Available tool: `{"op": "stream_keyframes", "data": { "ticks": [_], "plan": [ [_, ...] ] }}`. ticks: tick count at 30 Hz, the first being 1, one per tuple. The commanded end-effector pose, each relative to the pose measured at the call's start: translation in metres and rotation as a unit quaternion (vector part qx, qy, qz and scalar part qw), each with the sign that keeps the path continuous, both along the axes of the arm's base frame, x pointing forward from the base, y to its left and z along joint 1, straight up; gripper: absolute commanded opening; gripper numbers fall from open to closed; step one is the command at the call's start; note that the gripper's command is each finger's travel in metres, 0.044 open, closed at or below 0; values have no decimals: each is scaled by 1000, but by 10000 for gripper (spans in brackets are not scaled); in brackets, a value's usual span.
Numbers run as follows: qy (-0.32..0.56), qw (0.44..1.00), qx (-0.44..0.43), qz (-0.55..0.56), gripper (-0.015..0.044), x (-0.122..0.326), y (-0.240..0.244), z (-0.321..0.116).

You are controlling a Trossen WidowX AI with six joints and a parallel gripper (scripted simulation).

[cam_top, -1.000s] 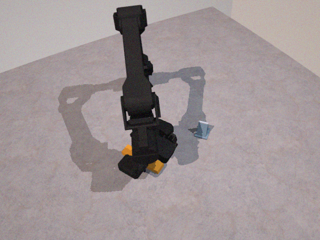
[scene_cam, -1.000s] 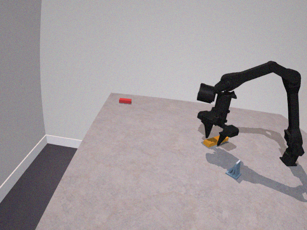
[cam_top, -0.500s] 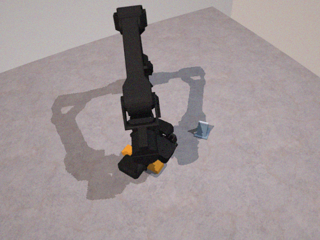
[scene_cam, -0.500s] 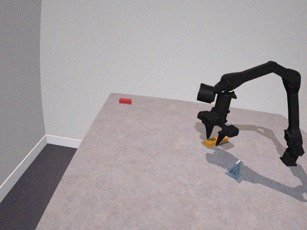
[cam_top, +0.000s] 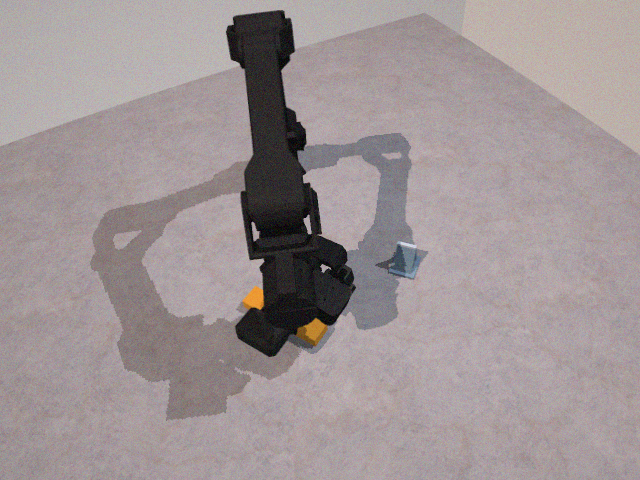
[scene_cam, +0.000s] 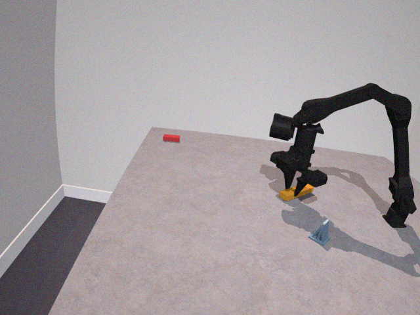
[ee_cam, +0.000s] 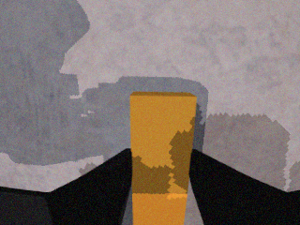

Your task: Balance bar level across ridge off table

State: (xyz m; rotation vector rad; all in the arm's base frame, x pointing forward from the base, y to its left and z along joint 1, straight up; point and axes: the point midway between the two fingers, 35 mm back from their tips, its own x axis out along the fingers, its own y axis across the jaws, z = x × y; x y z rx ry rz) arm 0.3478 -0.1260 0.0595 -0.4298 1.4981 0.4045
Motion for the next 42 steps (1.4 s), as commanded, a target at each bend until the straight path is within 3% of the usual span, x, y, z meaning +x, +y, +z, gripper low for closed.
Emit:
{"op": "stream_keyframes", "data": {
  "ticks": [1,35,42],
  "plan": [
    [-4,1000,-2,0,0,2,-1,10],
    [-1,1000,-3,1,0,-3,0,95],
    [-2,998,0,-66,0,3,21,96]
  ]
}}
